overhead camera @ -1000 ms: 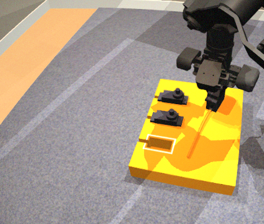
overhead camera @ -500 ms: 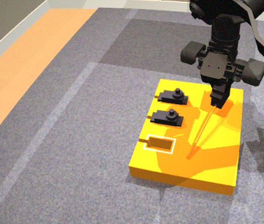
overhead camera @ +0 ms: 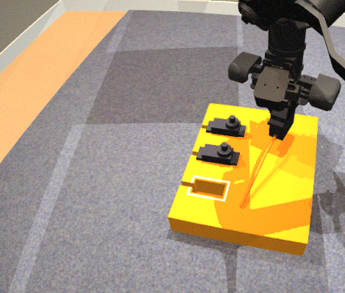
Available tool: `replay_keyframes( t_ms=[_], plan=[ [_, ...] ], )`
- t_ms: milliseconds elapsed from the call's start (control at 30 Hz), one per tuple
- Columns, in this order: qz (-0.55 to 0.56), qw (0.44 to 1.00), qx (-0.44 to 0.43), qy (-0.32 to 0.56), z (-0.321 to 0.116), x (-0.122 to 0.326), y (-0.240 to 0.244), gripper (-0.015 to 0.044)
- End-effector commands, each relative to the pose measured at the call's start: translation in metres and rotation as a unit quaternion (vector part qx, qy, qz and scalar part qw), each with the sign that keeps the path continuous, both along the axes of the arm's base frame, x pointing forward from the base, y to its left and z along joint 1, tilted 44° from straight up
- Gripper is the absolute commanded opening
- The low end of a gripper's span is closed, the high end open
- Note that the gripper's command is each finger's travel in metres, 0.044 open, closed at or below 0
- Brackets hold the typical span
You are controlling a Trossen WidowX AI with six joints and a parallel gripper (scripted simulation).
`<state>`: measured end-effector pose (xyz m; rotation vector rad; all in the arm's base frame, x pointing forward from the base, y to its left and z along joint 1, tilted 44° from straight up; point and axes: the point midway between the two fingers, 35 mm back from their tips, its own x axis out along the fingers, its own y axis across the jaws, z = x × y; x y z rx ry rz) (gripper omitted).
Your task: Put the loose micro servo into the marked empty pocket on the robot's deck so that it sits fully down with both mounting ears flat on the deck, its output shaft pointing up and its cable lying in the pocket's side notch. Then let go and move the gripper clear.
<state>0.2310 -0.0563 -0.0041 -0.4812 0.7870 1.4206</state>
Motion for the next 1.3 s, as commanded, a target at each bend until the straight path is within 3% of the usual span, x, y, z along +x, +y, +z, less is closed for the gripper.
replay_keyframes(
  t_ms=[0, 1033, 1267],
  plan=[
    [-0.002, 1.000, 0.000, -0.002, 0.000, 0.013, -0.002, 0.0000],
    [-0.003, 1.000, 0.003, -0.001, 0.091, -0.001, 0.095, 0.0000],
    [-0.015, 1.000, 0.002, 0.011, 0.093, -0.001, 0.097, 0.0000]
  ],
)
